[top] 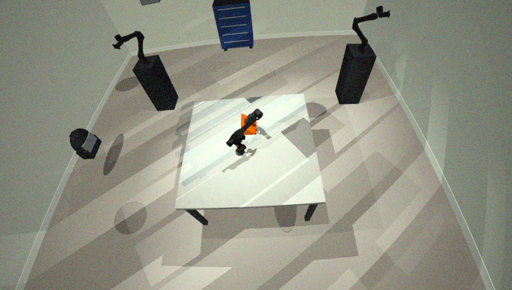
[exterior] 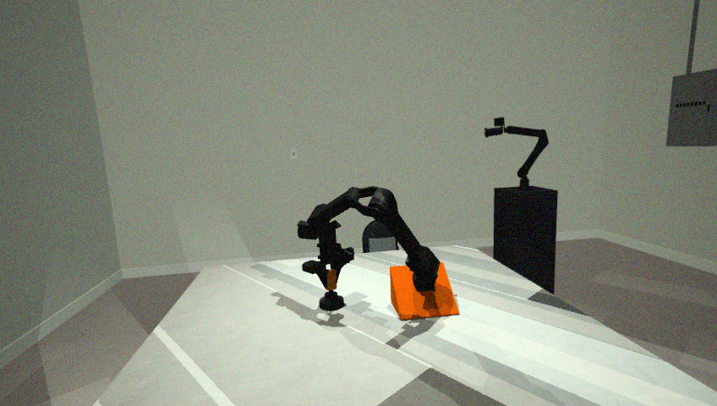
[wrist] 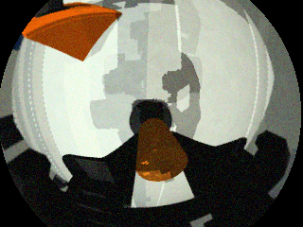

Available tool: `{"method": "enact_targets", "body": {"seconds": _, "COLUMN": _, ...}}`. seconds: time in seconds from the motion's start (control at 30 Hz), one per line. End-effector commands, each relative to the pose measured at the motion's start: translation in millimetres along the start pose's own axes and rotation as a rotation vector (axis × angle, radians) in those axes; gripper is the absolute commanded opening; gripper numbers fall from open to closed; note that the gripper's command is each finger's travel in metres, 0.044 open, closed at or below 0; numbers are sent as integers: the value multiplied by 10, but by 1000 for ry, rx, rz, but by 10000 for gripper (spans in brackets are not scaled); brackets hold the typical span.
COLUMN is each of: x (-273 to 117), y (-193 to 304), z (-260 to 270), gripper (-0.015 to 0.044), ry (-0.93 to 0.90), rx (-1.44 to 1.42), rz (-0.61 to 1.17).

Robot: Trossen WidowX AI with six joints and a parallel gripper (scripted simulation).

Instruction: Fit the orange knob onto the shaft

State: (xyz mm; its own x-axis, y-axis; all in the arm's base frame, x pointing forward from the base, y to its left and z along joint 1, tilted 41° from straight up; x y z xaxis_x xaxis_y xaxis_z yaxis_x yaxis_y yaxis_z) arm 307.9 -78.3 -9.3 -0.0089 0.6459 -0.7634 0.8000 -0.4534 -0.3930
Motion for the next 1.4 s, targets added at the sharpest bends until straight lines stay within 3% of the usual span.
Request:
{"method": "enact_targets", "body": {"seconds": 0.0, "x": -40, "y": 21, "z": -5, "gripper": 0, "ry": 4, "rx": -110, "rz": 8}}
{"method": "enact_targets", "body": {"seconds": 1.13, "x": -28, "y": 11, "z": 2, "gripper": 0, "ry": 4, "rx": -121, "rz": 8}}
{"method": "enact_targets", "body": {"seconds": 1.37, "x": -37, "y": 20, "z": 6, "gripper": 0, "ry": 5, "rx": 123, "rz": 8}}
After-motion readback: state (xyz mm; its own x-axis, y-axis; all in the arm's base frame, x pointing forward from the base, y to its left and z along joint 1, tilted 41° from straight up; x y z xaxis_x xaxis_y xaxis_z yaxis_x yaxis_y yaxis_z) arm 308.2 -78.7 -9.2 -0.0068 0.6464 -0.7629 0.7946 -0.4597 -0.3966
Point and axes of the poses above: the point midway between the two fingers, 35 mm back from their tips, its own x axis out along the fingers, its own z axis across the jaws, y = z × x, the point moved 2 cm from there along -x, back along the fingers, and after that the axes turned 13 degrees about -x, right-handed, at the moved point
